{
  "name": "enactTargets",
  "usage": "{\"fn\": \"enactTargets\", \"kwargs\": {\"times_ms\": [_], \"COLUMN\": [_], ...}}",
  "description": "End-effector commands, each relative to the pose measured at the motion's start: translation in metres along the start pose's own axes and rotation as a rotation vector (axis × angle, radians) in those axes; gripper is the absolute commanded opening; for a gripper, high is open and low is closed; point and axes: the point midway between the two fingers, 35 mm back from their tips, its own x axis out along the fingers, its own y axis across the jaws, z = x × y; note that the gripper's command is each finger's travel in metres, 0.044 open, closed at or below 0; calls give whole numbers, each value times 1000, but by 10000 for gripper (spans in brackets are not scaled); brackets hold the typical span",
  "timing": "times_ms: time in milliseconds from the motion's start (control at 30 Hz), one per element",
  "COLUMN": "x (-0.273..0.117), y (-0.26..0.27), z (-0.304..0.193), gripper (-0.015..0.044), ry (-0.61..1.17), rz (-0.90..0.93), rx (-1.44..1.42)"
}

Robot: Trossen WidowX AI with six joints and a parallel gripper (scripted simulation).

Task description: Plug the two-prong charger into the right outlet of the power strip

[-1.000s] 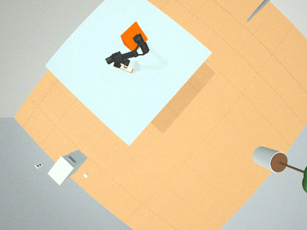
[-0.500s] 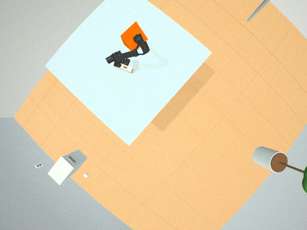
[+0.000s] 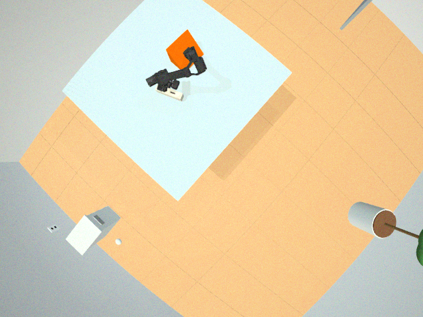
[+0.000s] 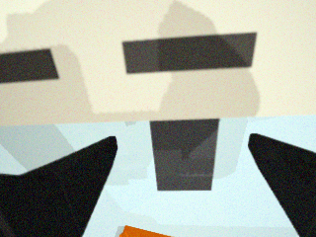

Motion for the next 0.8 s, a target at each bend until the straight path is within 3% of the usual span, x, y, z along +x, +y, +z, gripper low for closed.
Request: {"fn": "enactTargets", "kwargs": {"times_ms": [0, 767], "x": [1, 2], "y": [1, -2], "z": [-2, -31], "gripper": [440, 440], "ry": [-3, -1], "rz": [4, 2], "rx": [-4, -3]}}
